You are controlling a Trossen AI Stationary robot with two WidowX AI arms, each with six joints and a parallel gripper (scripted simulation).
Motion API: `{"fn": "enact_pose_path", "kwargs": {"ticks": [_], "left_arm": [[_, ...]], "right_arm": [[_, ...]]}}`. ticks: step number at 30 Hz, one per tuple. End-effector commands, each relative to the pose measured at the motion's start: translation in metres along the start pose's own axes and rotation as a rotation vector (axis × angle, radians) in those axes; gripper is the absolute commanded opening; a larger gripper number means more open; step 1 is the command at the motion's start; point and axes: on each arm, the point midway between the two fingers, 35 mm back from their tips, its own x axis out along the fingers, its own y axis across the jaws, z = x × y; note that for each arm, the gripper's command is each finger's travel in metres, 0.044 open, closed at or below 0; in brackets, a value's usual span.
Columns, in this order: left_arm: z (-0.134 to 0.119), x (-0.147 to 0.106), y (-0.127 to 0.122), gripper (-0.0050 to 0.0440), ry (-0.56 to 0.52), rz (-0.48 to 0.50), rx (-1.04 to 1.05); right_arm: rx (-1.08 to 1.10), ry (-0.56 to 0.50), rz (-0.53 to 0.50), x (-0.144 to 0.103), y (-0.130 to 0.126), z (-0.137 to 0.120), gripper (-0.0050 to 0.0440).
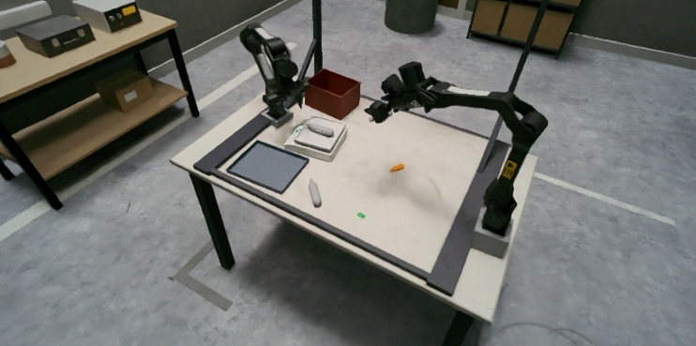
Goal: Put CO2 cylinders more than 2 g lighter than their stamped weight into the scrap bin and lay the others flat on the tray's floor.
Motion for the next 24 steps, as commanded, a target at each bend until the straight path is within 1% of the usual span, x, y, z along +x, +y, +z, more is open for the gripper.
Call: {"fn": "enact_pose_path", "kwargs": {"ticks": [1, 2, 6, 17, 19, 24], "left_arm": [[0.011, -0.007, 0.000, 0.0440, -0.030, 0.002, -0.002], [0.011, -0.007, 0.000, 0.0440, -0.030, 0.002, -0.002], [0.011, -0.007, 0.000, 0.0440, -0.030, 0.002, -0.002], [0.011, -0.007, 0.000, 0.0440, -0.030, 0.002, -0.002], [0.011, -0.007, 0.000, 0.0440, -0.030, 0.002, -0.002], [0.011, -0.007, 0.000, 0.0440, -0.030, 0.002, -0.002]], "right_arm": [[0.023, -0.016, 0.004, -0.005, 0.001, 0.006, 0.0344], [0.023, -0.016, 0.004, -0.005, 0.001, 0.006, 0.0344], [0.171, 0.002, 0.003, -0.006, 0.002, 0.011, 0.0252], [0.751, 0.080, -0.014, -0.003, 0.009, 0.032, 0.0252], [0.751, 0.080, -0.014, -0.003, 0.009, 0.032, 0.0252], [1.052, 0.114, -0.043, 0.000, 0.013, 0.042, 0.0252]]}}
